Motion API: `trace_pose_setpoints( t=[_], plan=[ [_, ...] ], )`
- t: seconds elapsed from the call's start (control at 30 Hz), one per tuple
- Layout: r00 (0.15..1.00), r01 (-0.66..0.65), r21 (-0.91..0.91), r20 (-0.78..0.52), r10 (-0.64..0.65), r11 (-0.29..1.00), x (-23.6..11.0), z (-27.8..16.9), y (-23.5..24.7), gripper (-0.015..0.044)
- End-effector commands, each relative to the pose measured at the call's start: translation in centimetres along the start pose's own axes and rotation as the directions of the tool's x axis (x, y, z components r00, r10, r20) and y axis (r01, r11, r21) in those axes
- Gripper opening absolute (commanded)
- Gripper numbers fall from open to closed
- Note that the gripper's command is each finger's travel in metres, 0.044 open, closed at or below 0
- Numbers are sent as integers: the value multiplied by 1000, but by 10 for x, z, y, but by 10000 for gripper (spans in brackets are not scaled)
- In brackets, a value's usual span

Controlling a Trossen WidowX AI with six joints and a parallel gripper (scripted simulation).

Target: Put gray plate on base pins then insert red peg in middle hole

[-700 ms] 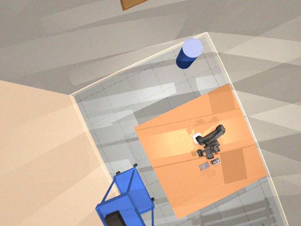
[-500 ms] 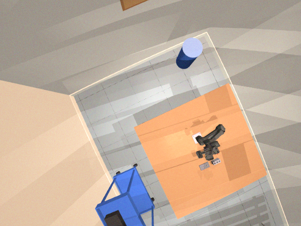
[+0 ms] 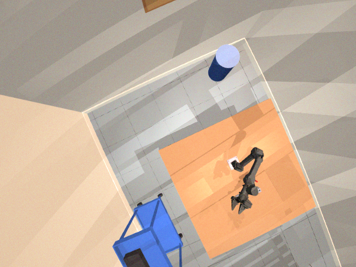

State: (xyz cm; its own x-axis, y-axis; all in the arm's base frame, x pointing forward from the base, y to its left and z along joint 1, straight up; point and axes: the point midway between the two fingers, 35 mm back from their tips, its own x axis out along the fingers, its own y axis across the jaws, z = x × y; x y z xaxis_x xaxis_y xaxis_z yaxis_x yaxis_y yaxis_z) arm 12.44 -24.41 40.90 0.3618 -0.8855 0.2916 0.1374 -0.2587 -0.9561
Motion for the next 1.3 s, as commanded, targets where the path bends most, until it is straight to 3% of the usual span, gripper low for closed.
trace_pose_setpoints(
  t=[0.0, 0.23, 0.47, 0.67, 0.9, 1.03, 1.27],
  plan=[
    [944, -271, 8, 198, 264, 963, 24, 65, 39, 440],
    [736, -562, -94, 397, 549, 822, 14, 155, 88, 440],
    [397, -740, -347, 467, 791, 576, -34, 236, 136, 440],
    [96, -749, -578, 390, 916, 324, -97, 285, 166, 440],
    [-194, -615, -789, 155, 969, 3, -186, 317, 188, 440],
    [-279, -511, -848, 9, 960, -141, -228, 320, 190, 440],
    [-282, -506, -850, 2, 959, -147, -230, 320, 190, 440]
  ],
)
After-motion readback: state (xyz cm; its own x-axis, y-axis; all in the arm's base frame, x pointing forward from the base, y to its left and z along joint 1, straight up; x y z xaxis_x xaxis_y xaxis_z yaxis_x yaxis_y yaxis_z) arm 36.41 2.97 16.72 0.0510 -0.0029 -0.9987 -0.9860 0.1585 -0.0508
